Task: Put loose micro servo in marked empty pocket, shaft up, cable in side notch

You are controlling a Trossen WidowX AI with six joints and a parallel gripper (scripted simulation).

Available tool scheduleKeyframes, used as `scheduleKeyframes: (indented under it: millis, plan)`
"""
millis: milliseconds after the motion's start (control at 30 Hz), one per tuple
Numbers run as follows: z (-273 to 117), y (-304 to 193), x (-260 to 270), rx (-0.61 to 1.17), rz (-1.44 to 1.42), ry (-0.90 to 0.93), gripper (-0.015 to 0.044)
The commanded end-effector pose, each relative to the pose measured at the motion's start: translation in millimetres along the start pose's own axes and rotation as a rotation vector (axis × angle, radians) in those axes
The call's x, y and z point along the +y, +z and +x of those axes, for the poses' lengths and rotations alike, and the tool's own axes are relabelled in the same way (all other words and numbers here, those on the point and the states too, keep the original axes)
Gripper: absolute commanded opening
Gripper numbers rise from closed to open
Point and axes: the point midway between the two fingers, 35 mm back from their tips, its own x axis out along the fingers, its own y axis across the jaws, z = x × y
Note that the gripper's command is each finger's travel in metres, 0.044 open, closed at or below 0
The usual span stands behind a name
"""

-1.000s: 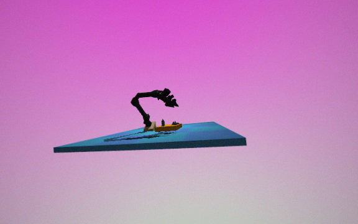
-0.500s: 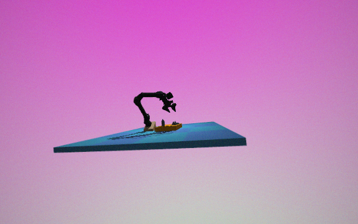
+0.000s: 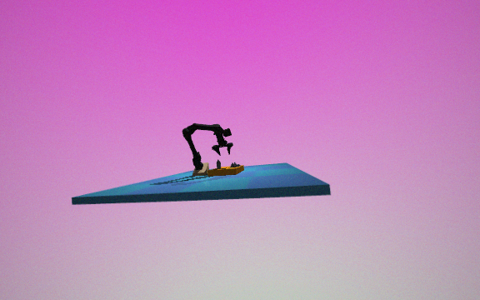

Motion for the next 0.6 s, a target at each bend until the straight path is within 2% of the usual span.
scheduleKeyframes:
  millis: [0, 367, 567]
  plan:
    - [6, -2, 15, 0.079, -0.084, 0.025, 0.0440]
    - [13, -14, 53, 0.331, -0.348, 0.082, 0.0440]
    - [14, -15, 55, 0.346, -0.365, 0.084, 0.0440]
